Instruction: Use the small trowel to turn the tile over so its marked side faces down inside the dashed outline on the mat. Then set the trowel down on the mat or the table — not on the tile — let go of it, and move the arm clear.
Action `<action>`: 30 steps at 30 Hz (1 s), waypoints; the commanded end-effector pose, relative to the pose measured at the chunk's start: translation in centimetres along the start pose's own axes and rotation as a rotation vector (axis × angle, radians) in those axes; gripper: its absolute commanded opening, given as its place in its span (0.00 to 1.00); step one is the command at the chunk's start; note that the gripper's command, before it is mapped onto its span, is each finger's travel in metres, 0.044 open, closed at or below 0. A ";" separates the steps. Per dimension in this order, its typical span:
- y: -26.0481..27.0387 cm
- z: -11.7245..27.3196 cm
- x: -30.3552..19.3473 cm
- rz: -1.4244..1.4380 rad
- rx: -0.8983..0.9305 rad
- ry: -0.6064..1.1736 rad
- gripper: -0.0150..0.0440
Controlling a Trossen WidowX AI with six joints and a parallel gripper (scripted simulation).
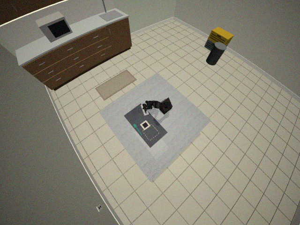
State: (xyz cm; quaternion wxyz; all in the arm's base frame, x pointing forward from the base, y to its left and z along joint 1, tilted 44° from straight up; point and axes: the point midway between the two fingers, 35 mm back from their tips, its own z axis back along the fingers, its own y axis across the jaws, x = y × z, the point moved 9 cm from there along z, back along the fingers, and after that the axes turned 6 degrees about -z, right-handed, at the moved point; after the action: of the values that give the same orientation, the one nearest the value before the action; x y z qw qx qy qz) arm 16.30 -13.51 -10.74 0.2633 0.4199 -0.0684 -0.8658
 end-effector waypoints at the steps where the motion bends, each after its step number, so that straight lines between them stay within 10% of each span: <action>1: 0.0 -0.7 0.0 -0.001 0.005 0.000 0.76; 30: -0.1 -1.3 -0.1 -0.002 0.006 0.003 0.29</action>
State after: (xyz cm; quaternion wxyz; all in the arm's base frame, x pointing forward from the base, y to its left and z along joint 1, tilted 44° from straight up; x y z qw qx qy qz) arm 17.28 -13.25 -11.54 0.2619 0.4228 -0.0694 -0.8648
